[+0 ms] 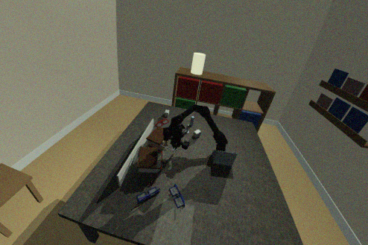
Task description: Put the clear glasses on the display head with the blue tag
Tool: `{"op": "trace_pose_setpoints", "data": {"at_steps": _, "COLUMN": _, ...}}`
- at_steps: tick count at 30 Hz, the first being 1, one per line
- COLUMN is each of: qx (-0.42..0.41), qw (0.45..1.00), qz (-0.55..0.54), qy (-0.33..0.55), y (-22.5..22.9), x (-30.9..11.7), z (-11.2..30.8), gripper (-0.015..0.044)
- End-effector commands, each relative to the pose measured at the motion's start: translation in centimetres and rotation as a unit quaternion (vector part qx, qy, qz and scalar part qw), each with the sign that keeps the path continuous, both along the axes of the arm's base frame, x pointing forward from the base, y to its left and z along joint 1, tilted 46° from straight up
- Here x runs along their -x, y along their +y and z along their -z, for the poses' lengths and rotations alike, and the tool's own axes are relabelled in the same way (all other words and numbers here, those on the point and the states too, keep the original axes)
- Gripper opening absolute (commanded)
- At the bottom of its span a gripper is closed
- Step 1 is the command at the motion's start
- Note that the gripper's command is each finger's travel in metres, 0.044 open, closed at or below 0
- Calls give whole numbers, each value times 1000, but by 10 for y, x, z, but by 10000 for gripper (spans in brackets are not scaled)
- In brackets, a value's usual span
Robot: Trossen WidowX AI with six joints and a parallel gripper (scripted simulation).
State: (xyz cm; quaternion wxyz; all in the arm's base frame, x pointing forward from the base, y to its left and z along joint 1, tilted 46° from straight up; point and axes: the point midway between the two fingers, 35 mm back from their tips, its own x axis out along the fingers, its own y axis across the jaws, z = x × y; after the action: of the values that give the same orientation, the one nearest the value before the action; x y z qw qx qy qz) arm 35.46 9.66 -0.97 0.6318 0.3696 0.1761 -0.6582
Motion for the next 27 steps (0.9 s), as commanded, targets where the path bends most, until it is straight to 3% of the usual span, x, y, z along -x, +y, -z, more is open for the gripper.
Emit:
{"op": "trace_pose_setpoints", "data": {"at_steps": 1, "qx": 1, "qw": 1000, "qz": -4, "qy": 0, "y": 0, "x": -6, "z": -3, "gripper": 0}}
{"op": "trace_pose_setpoints", "data": {"at_steps": 27, "qx": 1, "qw": 1000, "qz": -4, "qy": -1, "y": -5, "x": -43, "z": -12, "gripper": 0}}
